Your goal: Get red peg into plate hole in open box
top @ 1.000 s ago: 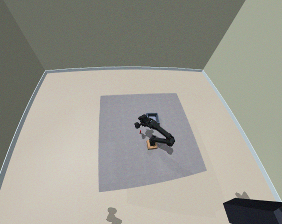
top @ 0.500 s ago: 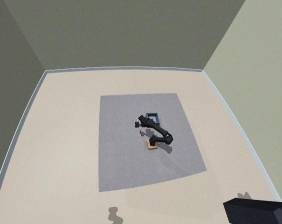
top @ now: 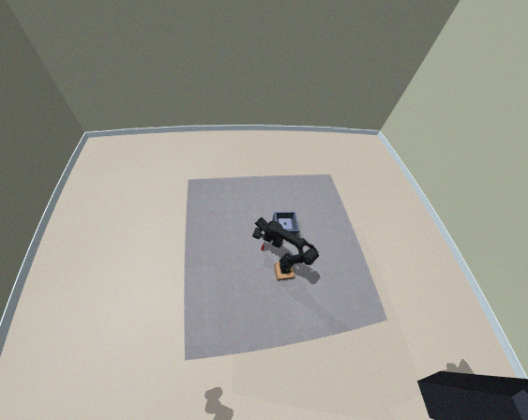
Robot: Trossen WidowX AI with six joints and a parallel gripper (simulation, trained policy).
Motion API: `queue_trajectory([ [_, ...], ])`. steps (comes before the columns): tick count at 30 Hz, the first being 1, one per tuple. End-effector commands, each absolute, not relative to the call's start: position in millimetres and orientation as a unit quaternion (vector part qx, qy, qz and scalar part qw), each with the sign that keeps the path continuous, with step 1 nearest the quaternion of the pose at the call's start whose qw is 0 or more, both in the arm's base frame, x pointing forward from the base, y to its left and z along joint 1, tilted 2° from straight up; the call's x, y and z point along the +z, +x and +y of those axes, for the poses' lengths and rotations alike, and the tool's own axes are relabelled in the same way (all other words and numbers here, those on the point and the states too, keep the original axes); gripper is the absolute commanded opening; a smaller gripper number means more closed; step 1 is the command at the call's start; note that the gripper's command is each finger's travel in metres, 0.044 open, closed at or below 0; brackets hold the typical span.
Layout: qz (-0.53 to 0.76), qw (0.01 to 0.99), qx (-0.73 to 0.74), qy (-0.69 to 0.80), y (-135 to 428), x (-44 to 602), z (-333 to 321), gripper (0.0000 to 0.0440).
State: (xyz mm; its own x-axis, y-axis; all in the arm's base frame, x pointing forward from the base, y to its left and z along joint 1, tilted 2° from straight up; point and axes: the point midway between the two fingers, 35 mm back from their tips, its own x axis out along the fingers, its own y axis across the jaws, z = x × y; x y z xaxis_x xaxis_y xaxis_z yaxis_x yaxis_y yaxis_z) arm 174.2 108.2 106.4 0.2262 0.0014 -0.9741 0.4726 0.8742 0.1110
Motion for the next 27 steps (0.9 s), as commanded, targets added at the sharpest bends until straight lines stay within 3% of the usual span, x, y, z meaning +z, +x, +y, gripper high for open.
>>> queue_trajectory([
  [1,0.608,0.735,-0.200,0.224,173,89,107,0.0440],
  [17,0.586,0.692,-0.271,0.322,175,24,115,0.0433],
  [21,0.587,0.679,-0.285,0.338,172,14,115,0.0361],
  [27,0.598,0.656,-0.299,0.350,168,10,115,0.0206],
])
